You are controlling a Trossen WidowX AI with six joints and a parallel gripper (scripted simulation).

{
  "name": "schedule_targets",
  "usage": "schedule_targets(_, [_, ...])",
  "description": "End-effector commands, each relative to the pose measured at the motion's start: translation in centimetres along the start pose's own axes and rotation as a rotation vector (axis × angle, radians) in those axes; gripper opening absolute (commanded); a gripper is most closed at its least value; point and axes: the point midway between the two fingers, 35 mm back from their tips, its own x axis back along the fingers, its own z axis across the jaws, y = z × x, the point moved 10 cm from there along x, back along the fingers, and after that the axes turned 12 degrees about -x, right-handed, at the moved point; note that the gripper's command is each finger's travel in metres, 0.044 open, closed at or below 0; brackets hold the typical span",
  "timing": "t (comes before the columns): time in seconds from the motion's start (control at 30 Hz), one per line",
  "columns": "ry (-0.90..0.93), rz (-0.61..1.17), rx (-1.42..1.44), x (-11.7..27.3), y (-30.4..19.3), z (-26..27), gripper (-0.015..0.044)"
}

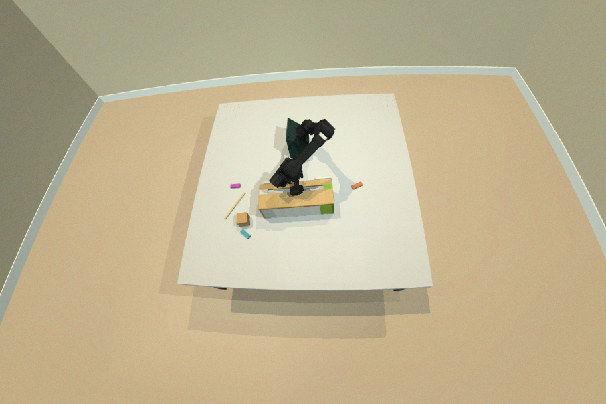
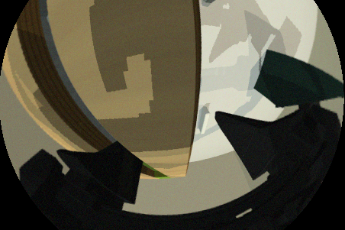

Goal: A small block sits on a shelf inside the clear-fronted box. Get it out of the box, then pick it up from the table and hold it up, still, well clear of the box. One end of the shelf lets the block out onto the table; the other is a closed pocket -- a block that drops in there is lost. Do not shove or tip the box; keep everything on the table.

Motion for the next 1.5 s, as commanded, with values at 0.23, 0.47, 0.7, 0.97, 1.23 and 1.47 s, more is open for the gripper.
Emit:
schedule_targets(0.23, [-0.003, 0.004, 0.002, -0.8, -1.8, -0.4, 0.04])
schedule_targets(0.47, [-0.003, 0.004, 0.001, -1.1, -2.8, -0.6, 0.04])
schedule_targets(0.7, [-0.003, 0.005, 0.001, -1.5, -3.8, -0.8, 0.04])
schedule_targets(0.97, [-0.003, 0.005, 0.001, -1.9, -4.9, -1.1, 0.04])
schedule_targets(1.23, [-0.003, 0.006, 0.001, -2.3, -6.0, -1.3, 0.04])
schedule_targets(1.47, [-0.003, 0.006, 0.001, -2.6, -6.9, -1.5, 0.04])
